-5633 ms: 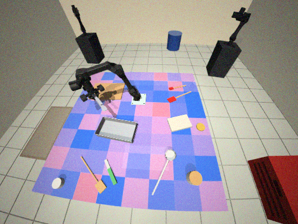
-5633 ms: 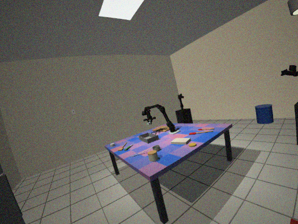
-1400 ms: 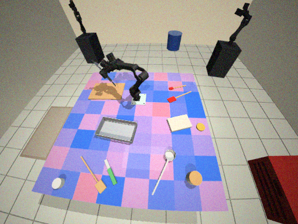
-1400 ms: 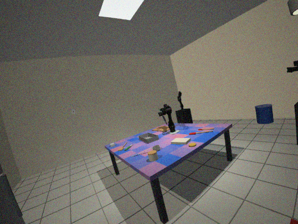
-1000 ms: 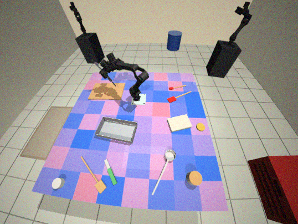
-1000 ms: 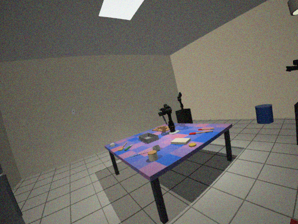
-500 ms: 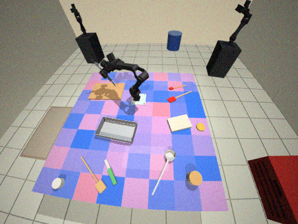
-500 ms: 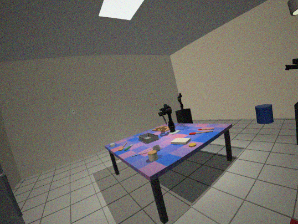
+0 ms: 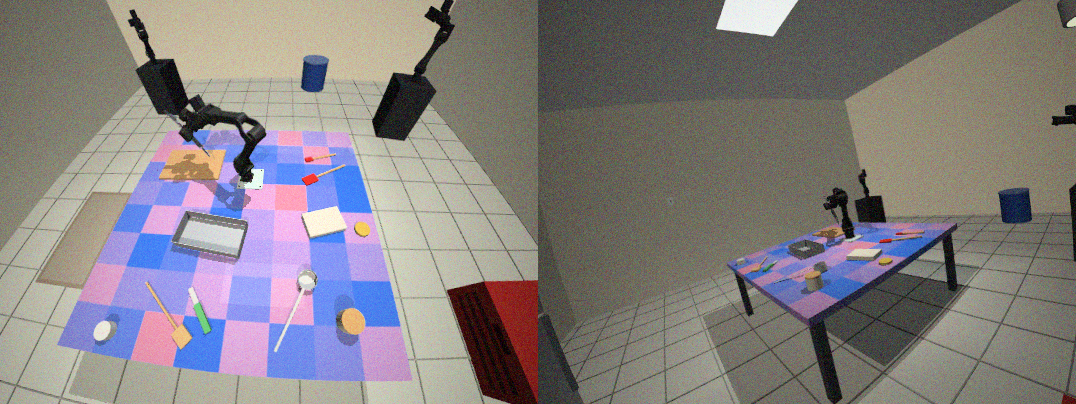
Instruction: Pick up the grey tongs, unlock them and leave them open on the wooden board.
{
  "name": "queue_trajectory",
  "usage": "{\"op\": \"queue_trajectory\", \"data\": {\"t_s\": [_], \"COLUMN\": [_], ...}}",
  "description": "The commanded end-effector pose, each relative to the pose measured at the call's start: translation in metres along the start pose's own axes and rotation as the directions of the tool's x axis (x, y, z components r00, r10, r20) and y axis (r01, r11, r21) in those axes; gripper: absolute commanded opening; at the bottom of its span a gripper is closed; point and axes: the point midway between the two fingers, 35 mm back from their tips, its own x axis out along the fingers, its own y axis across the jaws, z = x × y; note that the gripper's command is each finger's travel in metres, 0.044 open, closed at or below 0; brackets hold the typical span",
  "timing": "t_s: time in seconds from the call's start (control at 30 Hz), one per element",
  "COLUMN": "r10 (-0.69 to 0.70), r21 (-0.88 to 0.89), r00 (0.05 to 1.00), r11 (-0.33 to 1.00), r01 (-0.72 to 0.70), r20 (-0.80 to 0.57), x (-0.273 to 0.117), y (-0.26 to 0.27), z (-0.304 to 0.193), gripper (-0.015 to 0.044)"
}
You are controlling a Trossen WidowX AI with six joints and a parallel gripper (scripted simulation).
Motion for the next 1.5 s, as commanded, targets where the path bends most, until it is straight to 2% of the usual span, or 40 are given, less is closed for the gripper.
{"op": "queue_trajectory", "data": {"t_s": [0.0, 0.73, 1.47], "r10": [-0.009, -0.014, -0.015], "r21": [0.001, 0.051, 0.024], "r00": [0.999, 0.923, 0.718], "r11": [1.000, 0.998, 0.999], "r01": [0.009, 0.036, 0.044], "r20": [-0.043, -0.385, -0.695], "x": [0.004, 0.033, 0.046], "y": [-0.003, -0.008, -0.004], "z": [0.006, -0.004, -0.022], "gripper": [-0.0150, -0.0150, -0.0150]}}
